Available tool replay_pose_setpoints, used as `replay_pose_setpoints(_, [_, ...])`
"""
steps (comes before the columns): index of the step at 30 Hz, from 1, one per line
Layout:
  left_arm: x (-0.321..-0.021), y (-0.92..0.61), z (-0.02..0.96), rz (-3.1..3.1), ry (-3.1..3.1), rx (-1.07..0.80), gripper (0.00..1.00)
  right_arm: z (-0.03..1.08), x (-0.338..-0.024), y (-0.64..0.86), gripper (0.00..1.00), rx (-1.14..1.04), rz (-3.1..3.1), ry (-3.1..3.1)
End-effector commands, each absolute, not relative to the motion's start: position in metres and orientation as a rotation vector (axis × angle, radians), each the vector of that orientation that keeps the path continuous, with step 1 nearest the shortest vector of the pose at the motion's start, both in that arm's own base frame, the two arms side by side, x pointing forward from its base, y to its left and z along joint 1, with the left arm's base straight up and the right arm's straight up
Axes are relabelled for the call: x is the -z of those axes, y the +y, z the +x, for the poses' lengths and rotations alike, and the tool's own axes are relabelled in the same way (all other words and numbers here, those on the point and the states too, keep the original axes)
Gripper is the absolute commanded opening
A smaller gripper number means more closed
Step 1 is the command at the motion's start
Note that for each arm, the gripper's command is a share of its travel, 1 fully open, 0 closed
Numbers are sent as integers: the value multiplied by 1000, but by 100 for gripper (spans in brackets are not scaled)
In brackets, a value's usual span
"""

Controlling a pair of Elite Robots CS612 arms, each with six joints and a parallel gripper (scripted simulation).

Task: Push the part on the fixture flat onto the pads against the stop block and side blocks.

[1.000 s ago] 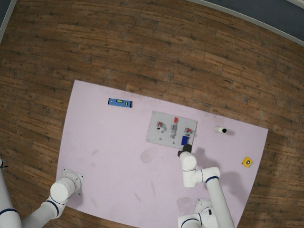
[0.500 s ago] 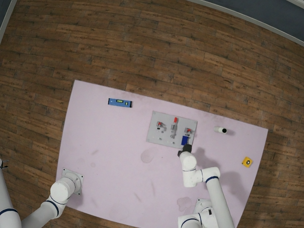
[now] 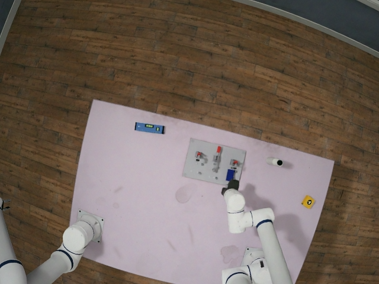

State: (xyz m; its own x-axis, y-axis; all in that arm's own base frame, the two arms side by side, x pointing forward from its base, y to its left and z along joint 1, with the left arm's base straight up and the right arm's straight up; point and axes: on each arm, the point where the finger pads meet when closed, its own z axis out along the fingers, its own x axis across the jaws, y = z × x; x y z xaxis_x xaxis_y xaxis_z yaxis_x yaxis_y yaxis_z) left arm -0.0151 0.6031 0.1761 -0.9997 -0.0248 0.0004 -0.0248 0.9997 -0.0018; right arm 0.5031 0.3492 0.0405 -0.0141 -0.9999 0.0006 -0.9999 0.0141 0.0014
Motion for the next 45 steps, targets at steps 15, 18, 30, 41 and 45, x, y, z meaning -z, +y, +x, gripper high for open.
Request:
replay_pose_setpoints(15, [-177,604,-15,39,-3141,0,100,506,-41,349,0,0,2206,-2237])
replay_pose_setpoints(18, [-177,604,-15,39,-3141,0,100,508,-41,349,0,0,2206,-2237])
replay_pose_setpoints(30, [-177,604,-15,39,-3141,0,100,508,-41,349,0,0,2206,-2237])
replay_pose_setpoints(41, [-177,604,-15,39,-3141,0,100,510,-41,349,0,0,2206,-2237])
replay_pose_setpoints(45, [-177,604,-15,39,-3141,0,100,511,-41,349,0,0,2206,-2237])
